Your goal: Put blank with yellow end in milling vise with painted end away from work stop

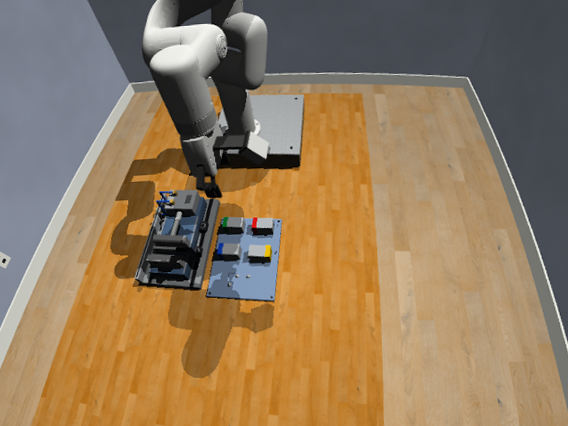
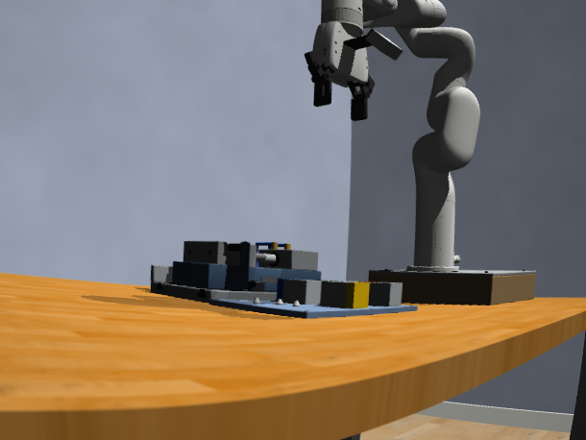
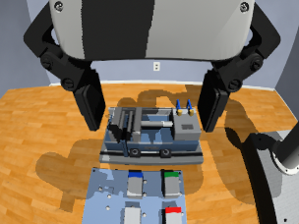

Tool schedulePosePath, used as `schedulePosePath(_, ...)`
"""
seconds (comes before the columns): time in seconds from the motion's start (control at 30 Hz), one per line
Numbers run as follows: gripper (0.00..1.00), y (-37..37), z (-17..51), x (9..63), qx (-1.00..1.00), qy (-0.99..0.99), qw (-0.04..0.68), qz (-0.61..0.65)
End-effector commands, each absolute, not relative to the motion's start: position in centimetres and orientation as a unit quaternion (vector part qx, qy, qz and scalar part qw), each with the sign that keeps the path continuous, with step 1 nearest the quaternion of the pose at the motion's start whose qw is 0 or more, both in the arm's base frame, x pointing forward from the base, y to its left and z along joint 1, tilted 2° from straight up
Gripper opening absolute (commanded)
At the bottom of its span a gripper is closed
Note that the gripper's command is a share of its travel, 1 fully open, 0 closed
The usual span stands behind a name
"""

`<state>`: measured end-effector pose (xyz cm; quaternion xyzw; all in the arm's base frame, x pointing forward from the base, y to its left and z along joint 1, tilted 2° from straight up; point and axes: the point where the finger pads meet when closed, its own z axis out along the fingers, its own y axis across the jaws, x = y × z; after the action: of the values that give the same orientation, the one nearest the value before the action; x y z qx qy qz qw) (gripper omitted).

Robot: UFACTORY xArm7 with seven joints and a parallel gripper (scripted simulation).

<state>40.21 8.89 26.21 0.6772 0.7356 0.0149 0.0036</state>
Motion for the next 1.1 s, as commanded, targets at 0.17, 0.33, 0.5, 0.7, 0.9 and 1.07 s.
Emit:
schedulePosePath(0.17,1.00,11.5,26.9,39.8,0.676,0.736,0.005,0.017)
schedulePosePath(0.33,1.00,11.5,26.9,39.8,0.676,0.736,0.005,0.017)
schedulePosePath(0.5,1.00,11.2,26.8,39.8,0.676,0.736,0.005,0.017)
schedulePosePath(0.7,1.00,10.6,26.7,40.0,0.676,0.736,0.005,0.017)
schedulePosePath(0.9,1.00,10.6,26.7,40.0,0.676,0.736,0.005,0.017)
schedulePosePath(1.07,1.00,10.4,26.7,40.0,0.676,0.736,0.005,0.017)
